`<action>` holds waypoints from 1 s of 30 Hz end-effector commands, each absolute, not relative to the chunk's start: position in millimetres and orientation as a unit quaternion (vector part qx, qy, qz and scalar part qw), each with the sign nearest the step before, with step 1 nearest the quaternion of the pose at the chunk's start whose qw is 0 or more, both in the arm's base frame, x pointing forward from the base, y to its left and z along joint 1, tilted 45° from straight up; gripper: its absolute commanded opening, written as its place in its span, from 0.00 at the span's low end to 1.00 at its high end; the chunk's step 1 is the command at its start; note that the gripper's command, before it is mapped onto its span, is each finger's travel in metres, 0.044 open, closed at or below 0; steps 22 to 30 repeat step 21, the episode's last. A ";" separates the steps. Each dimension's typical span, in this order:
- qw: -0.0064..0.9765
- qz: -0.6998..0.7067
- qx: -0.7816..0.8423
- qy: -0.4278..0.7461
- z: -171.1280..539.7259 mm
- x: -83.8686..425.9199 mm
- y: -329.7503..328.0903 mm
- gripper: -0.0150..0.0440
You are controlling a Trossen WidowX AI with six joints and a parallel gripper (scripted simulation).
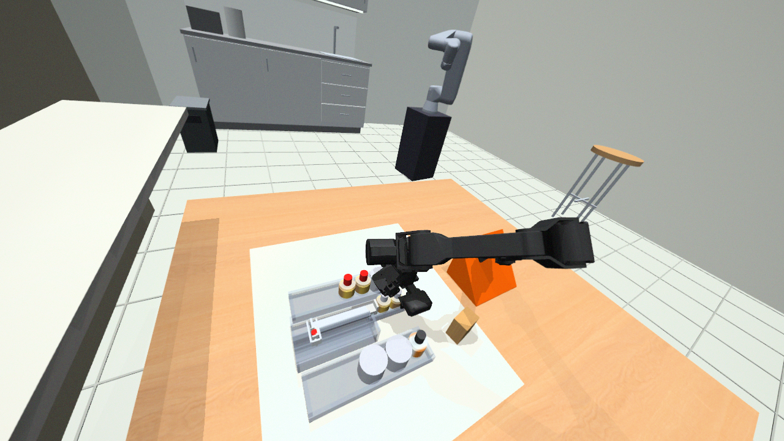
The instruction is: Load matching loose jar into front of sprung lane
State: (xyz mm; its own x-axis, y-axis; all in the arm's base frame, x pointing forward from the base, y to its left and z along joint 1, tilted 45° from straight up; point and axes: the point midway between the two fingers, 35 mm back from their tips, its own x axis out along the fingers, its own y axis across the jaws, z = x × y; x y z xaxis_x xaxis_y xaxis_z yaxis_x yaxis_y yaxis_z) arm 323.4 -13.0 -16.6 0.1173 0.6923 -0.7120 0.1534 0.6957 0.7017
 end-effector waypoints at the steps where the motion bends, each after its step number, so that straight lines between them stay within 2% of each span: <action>1: 0.675 0.200 0.332 0.629 -6.3 323.8 -24.4 0.73; 30: 0.674 0.199 0.332 0.629 -4.1 296.0 -21.8 0.73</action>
